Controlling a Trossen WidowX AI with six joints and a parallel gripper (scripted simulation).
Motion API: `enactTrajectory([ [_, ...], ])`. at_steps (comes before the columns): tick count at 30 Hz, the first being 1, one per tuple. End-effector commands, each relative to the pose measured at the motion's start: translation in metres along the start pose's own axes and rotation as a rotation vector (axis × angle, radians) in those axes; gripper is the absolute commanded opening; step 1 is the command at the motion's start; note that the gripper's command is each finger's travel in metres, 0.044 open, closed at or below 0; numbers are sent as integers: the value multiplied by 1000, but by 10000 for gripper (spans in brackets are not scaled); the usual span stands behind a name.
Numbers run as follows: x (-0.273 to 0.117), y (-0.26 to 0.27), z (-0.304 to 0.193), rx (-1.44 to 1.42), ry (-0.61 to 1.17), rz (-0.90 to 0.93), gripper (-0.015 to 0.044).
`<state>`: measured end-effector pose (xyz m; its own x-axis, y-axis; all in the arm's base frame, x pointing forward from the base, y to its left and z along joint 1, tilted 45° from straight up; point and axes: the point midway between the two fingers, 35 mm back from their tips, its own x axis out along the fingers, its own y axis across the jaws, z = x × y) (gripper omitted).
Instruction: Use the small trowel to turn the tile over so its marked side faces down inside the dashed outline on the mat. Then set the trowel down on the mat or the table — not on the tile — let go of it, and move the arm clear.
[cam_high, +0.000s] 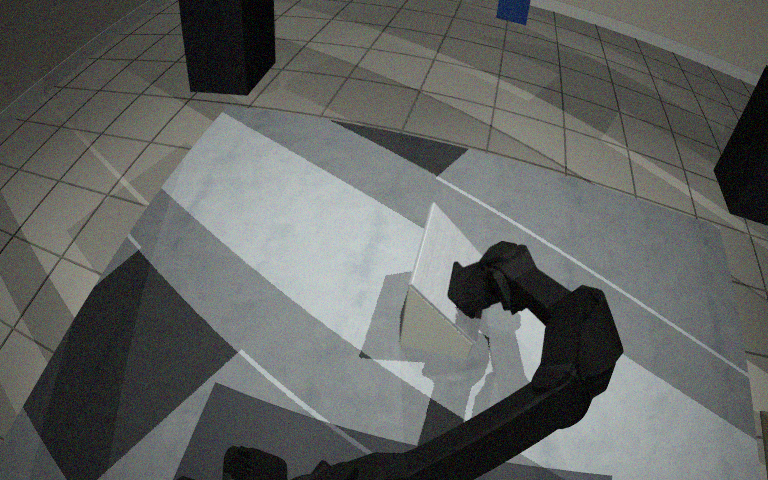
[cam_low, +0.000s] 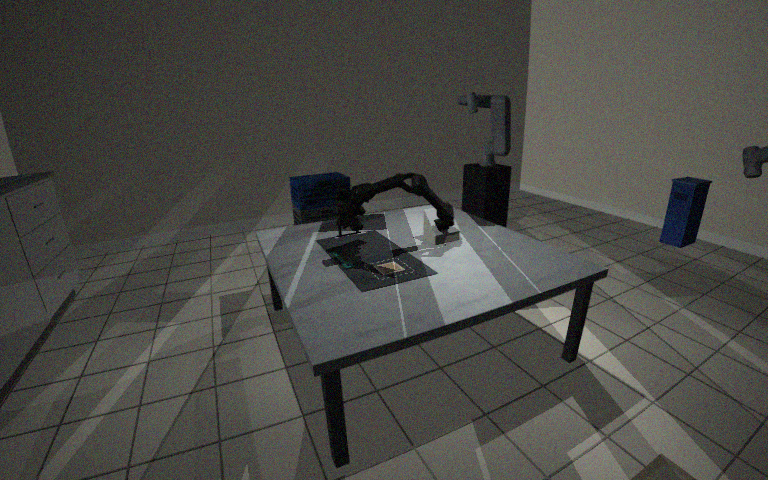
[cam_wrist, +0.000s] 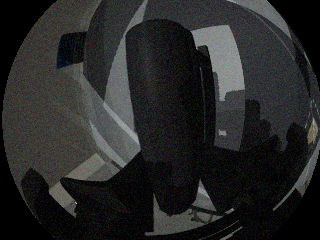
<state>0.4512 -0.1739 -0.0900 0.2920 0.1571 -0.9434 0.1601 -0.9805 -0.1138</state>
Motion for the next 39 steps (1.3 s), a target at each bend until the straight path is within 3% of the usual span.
enactTrajectory([
  [1,7,9,5,81,-76,27,0],
  [28,39,39,67,500,-579,261,0],
  [39,45,35,69,510,-596,265,0],
])
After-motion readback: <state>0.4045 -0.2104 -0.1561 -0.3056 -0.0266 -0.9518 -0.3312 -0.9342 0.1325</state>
